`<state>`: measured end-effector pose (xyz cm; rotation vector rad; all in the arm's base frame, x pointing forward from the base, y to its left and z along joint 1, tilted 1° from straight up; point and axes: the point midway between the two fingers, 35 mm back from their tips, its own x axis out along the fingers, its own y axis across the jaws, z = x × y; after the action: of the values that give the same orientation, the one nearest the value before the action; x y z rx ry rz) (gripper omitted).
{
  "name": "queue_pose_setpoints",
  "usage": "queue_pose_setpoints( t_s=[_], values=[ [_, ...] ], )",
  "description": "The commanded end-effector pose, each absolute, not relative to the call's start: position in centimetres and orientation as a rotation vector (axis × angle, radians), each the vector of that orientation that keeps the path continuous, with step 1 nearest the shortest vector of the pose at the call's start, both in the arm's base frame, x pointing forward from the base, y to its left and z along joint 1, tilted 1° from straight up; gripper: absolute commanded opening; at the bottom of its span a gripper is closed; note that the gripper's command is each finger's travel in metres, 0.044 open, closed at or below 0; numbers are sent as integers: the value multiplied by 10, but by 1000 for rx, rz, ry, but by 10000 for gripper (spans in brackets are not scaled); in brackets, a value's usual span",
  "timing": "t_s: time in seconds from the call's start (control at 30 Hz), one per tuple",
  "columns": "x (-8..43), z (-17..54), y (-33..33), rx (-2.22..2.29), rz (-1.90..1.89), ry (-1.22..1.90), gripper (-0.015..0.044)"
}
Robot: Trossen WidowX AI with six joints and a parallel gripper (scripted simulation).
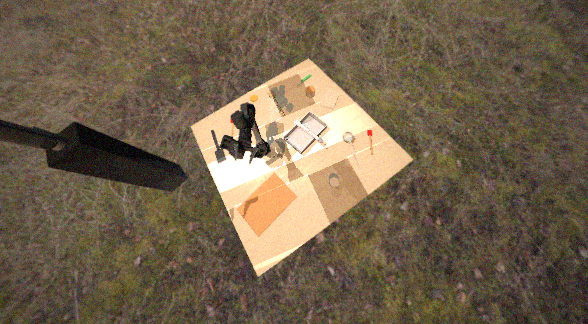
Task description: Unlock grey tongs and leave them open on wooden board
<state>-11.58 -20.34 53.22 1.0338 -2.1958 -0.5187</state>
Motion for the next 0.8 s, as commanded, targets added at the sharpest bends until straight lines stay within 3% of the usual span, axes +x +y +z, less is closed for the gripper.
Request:
queue_pose_setpoints(
  t_s=[0.0,0.37,0.77],
  values=[
    [-97,502,-245,1212,-624,-2085,260],
    [3,402,-337,1600,-923,-1575,260],
    [157,271,-345,1799,-1100,-784,260]
  ],
)
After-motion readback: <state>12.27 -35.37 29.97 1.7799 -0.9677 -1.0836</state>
